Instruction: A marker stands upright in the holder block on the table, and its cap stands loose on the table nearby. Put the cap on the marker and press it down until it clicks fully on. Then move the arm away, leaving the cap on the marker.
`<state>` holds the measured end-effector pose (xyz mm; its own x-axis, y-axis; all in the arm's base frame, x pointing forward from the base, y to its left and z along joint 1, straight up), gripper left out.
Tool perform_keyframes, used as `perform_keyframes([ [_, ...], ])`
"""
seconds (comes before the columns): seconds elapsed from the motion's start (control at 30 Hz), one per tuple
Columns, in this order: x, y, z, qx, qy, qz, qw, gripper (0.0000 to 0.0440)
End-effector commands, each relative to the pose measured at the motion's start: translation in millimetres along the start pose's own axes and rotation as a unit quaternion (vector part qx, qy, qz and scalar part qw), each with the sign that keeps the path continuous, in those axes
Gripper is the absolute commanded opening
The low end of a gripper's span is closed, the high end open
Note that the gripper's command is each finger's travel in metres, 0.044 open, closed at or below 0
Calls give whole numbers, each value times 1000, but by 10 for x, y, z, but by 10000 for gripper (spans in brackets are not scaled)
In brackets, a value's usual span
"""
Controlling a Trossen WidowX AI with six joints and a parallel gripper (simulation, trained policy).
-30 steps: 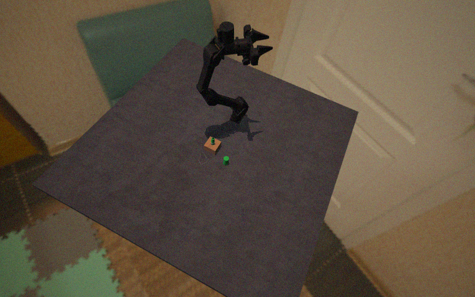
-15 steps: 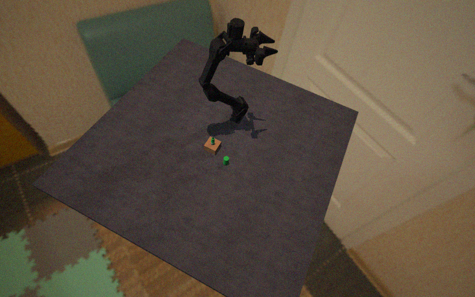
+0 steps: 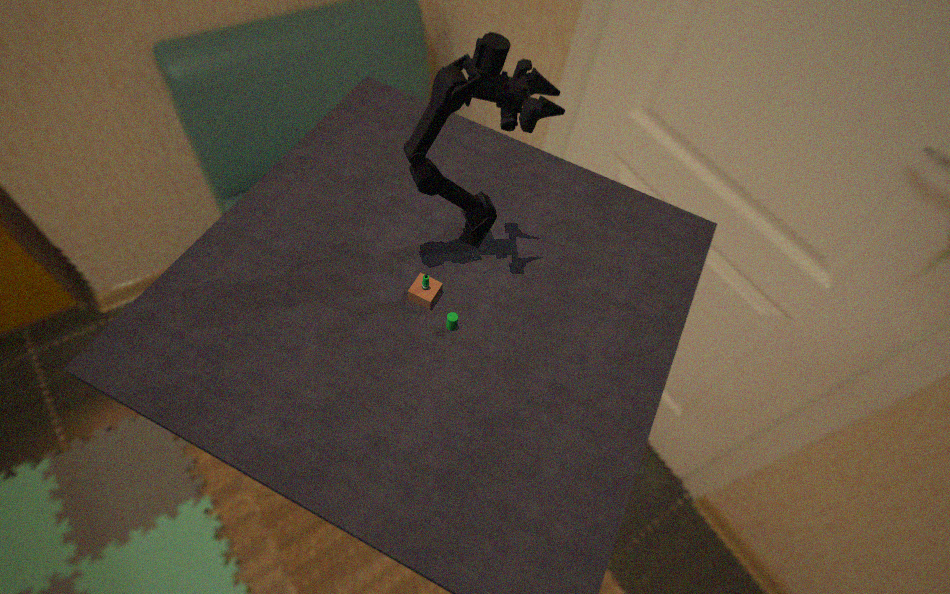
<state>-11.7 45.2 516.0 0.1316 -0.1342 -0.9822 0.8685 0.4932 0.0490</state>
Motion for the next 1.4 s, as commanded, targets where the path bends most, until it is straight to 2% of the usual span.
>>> perform_keyframes([
  [0.0, 12, -37, -115, 5, -22, 2, 1000, 316],
  [0.6, 131, -79, -502, 45, -102, 10, 994, 303],
  [1.37, 232, 9, -937, 94, -190, -5, 977, 322],
])
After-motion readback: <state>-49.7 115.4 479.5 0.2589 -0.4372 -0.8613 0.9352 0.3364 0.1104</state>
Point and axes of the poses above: the point midway between the two fingers, 35 mm back from their tips, its own z axis back along the fingers, its own y axis across the jaws, x = y × z, the point moved 7 cm from there along z, back along the fingers, and after that the axes turned 1 degree about -z, right-handed, at the moved point
